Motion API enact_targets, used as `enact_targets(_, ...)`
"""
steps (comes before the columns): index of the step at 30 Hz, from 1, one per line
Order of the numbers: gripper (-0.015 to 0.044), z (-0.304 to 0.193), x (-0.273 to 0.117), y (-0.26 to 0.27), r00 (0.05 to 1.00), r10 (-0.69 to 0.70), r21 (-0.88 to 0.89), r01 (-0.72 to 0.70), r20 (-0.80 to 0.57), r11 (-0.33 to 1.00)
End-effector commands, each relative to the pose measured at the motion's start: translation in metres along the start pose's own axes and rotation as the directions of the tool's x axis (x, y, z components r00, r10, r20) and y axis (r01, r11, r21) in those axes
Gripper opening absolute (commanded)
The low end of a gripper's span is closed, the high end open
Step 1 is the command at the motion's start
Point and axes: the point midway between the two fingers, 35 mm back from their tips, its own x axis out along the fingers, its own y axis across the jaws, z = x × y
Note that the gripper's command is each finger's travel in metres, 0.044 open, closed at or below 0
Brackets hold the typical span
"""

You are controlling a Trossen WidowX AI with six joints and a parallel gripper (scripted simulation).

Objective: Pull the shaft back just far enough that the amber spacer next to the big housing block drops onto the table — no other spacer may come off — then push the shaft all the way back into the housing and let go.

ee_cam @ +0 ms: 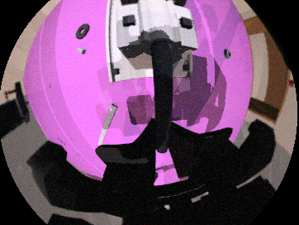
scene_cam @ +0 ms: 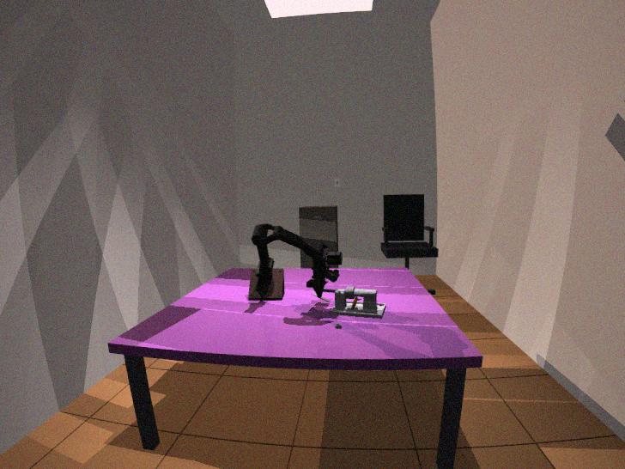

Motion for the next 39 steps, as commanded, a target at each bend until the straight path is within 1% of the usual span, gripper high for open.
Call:
enact_targets(1,0.0,0.002,0.0,0.0,1.0,-0.002,0.0,0.002,0.0,1.0)
enact_targets(39,0.0,0.015,0.0,0.0,1.0,-0.002,0.0,0.002,0.001,1.0)
